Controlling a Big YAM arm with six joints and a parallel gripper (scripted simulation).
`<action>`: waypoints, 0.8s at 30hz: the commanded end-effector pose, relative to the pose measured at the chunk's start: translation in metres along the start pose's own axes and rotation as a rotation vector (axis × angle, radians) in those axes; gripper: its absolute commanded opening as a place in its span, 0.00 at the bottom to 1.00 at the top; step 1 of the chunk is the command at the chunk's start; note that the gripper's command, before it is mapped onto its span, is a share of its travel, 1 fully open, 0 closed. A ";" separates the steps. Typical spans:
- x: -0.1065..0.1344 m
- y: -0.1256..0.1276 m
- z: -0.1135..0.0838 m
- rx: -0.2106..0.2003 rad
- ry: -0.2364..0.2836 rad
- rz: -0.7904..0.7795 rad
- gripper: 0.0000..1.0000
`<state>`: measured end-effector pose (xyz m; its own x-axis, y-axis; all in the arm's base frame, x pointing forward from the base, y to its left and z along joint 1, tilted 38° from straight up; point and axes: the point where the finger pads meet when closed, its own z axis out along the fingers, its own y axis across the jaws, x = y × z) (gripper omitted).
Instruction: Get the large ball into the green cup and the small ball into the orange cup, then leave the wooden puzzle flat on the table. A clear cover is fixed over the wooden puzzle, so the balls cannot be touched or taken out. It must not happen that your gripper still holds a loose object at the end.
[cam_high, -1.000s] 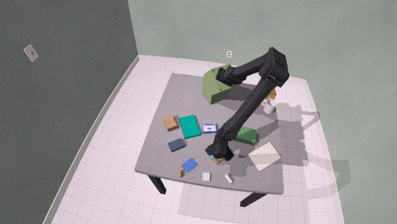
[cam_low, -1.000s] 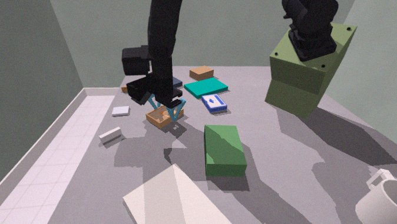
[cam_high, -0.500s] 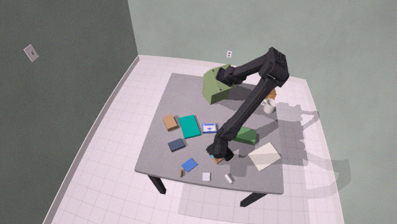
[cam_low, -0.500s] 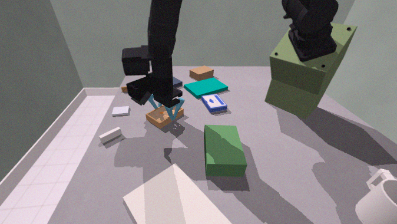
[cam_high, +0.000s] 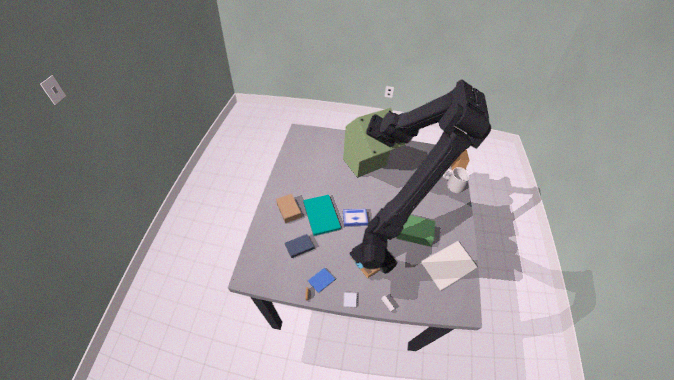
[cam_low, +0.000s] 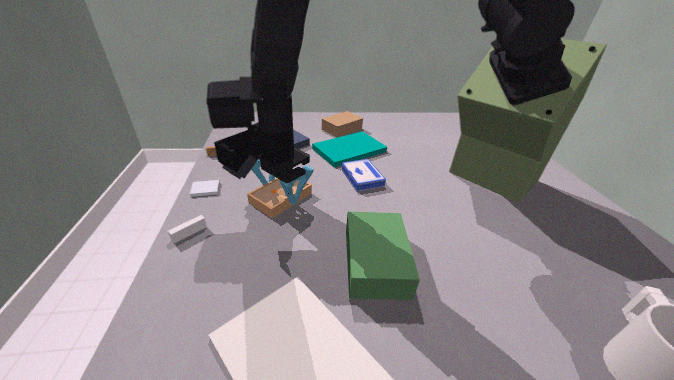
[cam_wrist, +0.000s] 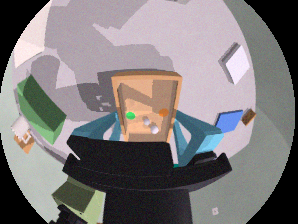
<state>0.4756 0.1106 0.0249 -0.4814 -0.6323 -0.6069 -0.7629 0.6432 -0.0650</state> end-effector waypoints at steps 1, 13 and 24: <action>-0.014 -0.003 0.001 0.014 -0.025 -0.010 0.69; -0.016 -0.003 -0.002 0.017 -0.028 -0.012 0.69; -0.004 -0.007 -0.019 0.020 -0.015 -0.003 0.69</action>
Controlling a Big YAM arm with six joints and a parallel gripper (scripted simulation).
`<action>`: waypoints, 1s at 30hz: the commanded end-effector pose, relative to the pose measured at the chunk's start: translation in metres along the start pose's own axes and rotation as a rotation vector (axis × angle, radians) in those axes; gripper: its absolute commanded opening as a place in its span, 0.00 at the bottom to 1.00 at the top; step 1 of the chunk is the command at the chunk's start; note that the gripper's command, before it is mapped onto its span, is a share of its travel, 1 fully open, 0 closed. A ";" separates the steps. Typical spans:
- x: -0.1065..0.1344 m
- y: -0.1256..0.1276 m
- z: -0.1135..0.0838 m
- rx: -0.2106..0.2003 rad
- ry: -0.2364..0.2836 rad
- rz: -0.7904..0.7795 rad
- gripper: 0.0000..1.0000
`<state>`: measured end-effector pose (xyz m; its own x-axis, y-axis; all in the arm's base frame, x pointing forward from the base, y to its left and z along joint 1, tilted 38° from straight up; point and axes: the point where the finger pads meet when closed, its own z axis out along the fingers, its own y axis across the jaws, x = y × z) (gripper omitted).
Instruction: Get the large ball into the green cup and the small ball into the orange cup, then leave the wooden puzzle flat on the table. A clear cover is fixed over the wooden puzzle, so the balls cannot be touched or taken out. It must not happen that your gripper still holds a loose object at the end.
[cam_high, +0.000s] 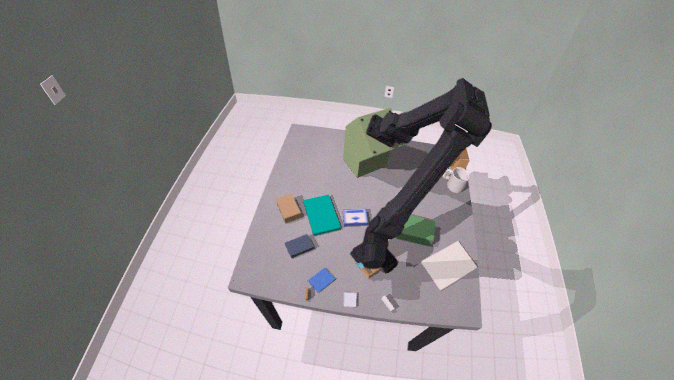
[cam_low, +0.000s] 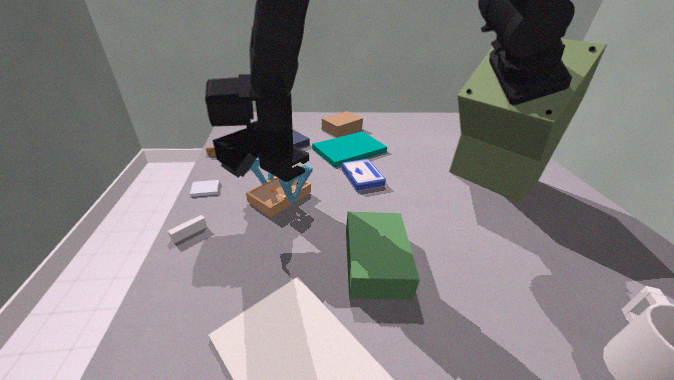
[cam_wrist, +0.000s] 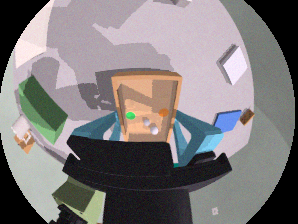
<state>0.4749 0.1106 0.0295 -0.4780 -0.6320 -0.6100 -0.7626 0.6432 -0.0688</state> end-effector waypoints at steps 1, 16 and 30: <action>-0.002 -0.007 -0.017 0.017 -0.012 -0.001 0.69; -0.001 -0.007 -0.041 0.017 -0.011 -0.001 0.69; -0.002 -0.007 -0.065 0.019 -0.012 -0.003 0.69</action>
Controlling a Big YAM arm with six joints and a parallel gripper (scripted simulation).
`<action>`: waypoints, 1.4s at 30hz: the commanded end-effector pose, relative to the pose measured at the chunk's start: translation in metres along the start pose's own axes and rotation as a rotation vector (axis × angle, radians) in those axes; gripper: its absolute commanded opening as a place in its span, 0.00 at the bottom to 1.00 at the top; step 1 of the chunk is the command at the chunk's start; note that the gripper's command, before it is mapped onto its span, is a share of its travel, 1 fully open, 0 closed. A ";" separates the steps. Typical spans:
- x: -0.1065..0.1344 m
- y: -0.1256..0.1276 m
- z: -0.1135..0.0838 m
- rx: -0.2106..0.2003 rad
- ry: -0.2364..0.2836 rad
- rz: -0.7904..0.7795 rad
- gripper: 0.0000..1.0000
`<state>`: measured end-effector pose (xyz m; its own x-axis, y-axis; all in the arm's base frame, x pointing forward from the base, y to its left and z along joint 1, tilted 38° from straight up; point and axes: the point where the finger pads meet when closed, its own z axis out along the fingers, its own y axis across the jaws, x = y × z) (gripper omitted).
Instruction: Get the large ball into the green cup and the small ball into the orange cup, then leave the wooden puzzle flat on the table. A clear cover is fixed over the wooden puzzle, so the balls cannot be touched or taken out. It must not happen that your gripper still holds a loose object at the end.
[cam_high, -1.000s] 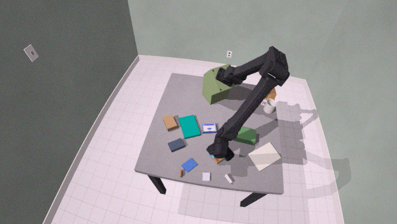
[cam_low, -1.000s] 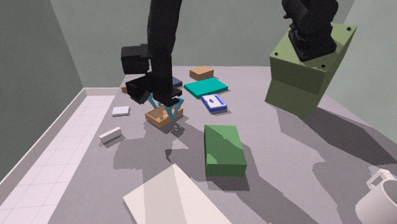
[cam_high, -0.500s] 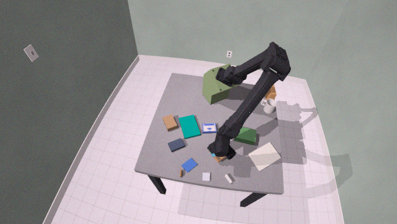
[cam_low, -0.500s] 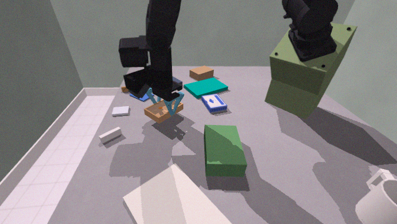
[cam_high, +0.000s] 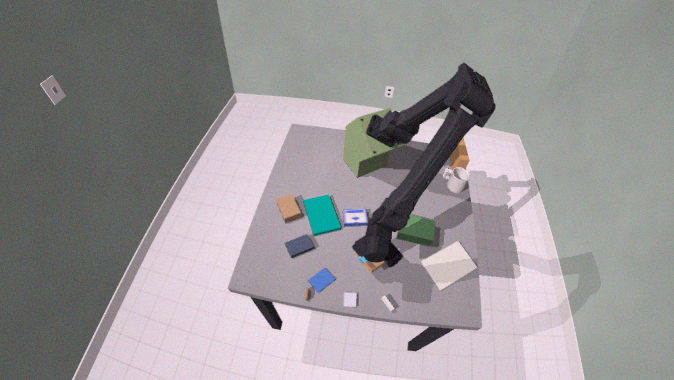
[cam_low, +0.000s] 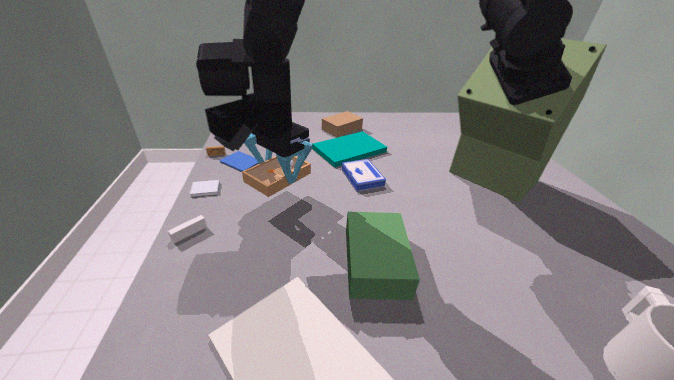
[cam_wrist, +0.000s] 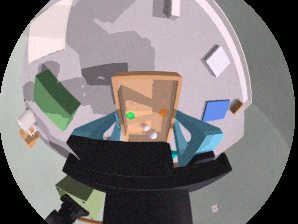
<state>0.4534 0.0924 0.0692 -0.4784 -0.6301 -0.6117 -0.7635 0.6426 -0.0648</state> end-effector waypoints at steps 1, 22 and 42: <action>-0.001 -0.010 -0.019 0.024 -0.012 -0.005 0.69; 0.001 -0.011 -0.026 0.020 -0.006 -0.002 0.69; -0.011 -0.007 -0.018 0.007 0.038 -0.025 0.69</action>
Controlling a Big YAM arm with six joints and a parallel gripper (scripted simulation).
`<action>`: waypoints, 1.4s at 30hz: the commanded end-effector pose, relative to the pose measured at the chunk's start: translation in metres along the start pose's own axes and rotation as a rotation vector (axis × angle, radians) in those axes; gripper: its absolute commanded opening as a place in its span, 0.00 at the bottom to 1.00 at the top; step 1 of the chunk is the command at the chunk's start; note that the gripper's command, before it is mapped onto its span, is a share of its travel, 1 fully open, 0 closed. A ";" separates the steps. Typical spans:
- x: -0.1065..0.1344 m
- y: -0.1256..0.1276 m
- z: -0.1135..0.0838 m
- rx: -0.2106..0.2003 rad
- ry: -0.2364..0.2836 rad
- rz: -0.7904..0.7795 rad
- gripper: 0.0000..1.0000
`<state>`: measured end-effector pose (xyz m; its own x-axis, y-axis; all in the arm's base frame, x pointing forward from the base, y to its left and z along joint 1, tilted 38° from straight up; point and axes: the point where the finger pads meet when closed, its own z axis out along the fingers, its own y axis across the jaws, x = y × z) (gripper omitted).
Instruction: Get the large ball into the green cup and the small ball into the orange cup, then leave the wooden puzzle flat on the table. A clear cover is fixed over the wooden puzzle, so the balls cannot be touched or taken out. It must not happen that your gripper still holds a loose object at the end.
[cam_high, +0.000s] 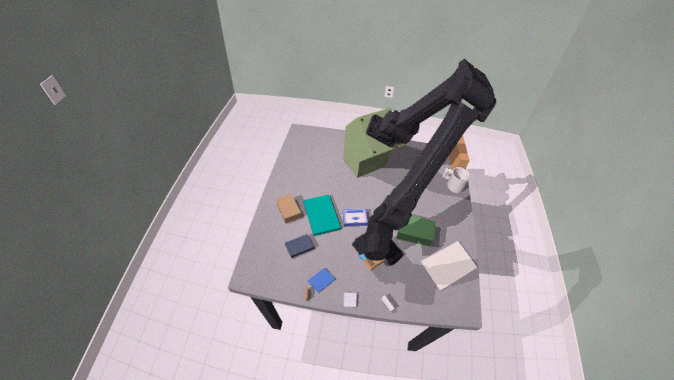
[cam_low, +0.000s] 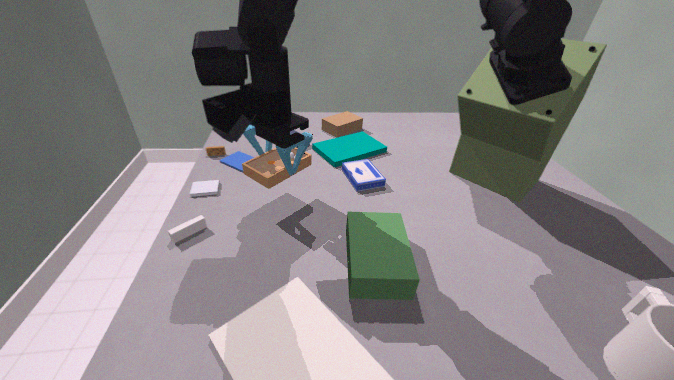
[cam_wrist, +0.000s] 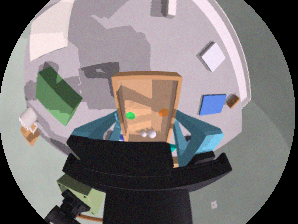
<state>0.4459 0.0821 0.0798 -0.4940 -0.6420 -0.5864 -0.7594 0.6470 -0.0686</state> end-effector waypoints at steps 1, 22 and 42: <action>-0.015 -0.005 -0.003 0.002 0.004 -0.029 0.69; -0.012 -0.016 -0.014 0.041 -0.062 -0.013 0.69; -0.005 -0.018 -0.005 -0.234 -0.035 -0.007 0.69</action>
<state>0.4493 0.0863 0.0786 -0.4990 -0.6176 -0.6079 -0.8291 0.5444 0.1275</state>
